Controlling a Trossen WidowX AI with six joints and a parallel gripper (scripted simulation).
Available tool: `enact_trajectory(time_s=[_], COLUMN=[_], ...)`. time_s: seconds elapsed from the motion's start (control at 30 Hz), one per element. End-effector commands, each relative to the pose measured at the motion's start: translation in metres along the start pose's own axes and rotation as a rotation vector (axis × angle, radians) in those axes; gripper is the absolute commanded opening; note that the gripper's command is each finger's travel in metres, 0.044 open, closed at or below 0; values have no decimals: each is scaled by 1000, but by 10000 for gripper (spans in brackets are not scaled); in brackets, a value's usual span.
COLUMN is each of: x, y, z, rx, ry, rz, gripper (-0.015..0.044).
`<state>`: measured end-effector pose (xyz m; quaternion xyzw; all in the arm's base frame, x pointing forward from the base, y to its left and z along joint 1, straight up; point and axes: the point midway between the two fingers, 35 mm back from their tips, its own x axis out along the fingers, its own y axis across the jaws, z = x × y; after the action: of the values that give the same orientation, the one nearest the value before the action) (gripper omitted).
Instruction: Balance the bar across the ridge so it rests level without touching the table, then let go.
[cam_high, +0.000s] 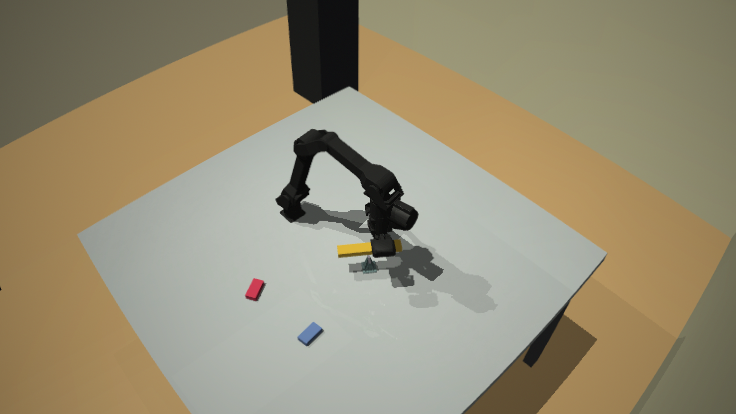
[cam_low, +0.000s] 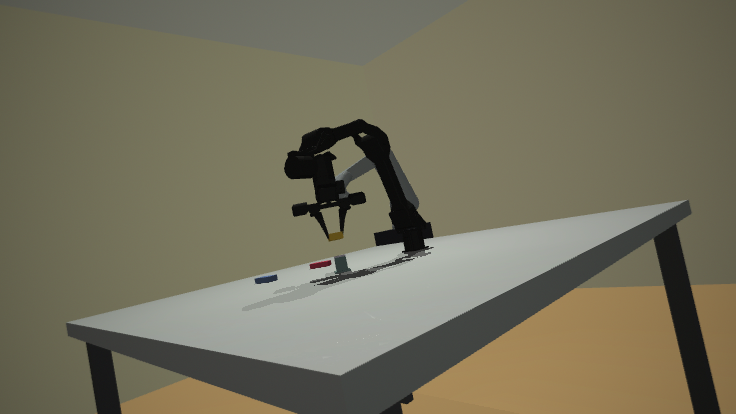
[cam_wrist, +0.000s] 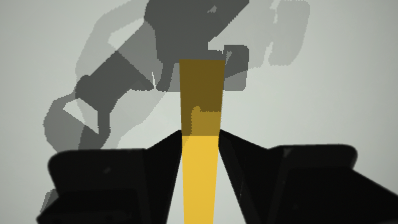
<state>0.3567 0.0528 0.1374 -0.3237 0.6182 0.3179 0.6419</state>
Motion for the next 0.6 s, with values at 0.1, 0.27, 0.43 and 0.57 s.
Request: enact_trajectory(time_s=[0.1,0.27,0.43,0.57], x=[10,19,27,33], y=[0,1,2,2], z=[1,1,0,0], rx=[-8,-9,-10,-12], ry=[2,2,2,2], rz=[-2,-2,-2,-2], gripper=[0,0,0,0])
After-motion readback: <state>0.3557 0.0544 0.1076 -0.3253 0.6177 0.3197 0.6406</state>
